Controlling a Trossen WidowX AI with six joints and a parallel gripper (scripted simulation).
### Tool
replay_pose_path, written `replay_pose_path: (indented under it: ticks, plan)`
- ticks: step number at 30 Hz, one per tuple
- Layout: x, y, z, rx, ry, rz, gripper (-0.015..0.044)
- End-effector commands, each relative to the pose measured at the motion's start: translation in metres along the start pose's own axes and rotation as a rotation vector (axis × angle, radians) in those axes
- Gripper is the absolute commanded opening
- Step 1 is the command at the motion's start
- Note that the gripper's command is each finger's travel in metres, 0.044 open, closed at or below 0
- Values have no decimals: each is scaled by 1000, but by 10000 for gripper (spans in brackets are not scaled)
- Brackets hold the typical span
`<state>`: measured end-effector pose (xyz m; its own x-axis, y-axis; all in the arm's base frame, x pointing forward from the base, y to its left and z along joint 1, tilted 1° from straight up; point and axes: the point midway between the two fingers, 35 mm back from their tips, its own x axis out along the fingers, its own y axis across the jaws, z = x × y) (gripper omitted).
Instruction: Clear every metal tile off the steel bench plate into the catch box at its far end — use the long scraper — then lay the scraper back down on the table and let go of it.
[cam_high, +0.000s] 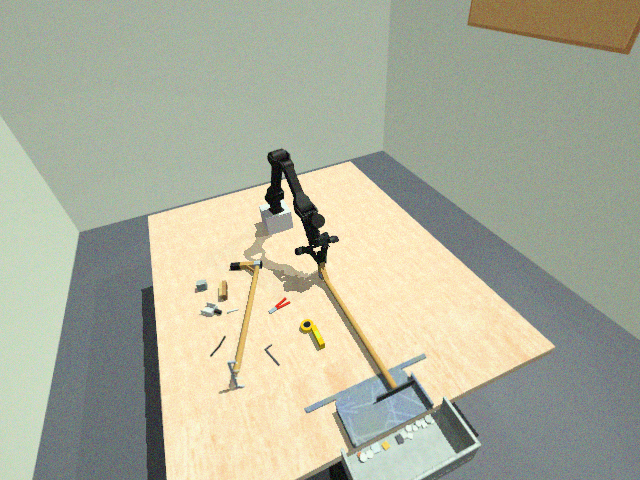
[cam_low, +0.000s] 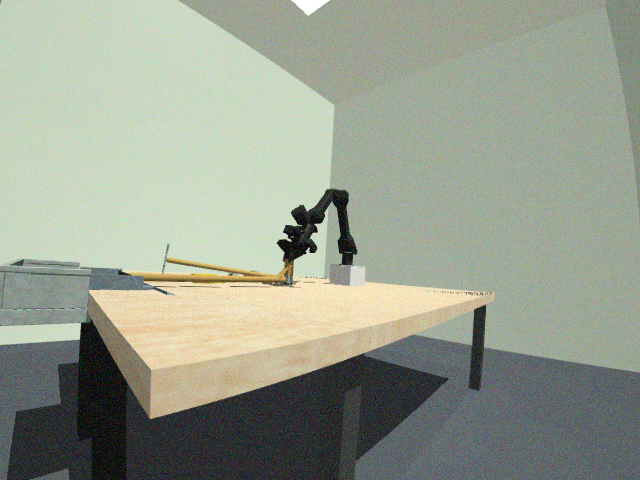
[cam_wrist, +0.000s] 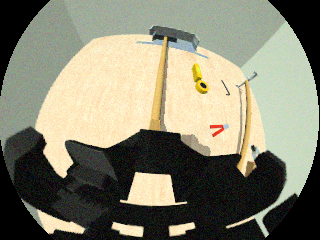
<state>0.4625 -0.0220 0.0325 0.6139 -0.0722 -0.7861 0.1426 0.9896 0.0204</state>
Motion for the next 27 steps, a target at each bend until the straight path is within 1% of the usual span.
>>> replay_pose_path:
  ticks: [1, 27]
  plan:
    - [-6, 1, 0, 2, -13, 0, 0]
    - [-25, 2, -27, 2, -14, 1, 0]
